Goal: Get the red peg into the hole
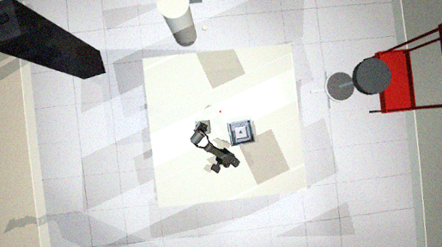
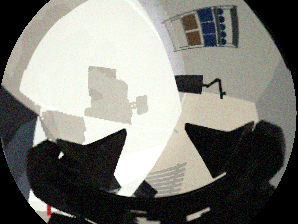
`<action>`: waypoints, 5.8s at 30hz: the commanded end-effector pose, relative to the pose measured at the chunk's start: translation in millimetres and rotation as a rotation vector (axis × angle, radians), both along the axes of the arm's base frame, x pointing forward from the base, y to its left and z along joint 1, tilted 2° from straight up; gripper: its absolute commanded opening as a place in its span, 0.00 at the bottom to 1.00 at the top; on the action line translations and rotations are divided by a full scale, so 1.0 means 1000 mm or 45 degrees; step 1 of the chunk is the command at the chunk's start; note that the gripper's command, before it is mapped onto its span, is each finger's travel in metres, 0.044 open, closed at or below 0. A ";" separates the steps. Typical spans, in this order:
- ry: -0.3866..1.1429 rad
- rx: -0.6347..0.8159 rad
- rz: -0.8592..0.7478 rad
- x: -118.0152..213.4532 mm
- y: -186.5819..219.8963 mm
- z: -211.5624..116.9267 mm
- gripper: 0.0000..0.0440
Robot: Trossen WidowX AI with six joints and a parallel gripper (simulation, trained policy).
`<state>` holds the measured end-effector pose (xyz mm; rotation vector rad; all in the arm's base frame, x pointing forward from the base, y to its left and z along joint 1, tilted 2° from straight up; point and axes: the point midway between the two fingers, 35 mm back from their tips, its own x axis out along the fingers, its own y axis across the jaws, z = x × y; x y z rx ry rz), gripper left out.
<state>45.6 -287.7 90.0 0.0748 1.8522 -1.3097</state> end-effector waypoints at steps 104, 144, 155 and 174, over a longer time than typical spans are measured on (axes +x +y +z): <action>-0.533 0.191 0.267 0.129 0.351 -0.126 0.00; -0.845 -0.045 0.069 0.216 0.253 -0.002 0.00; -0.887 -0.018 0.000 0.237 0.209 -0.014 0.00; -0.906 0.180 0.063 0.263 0.161 -0.059 0.09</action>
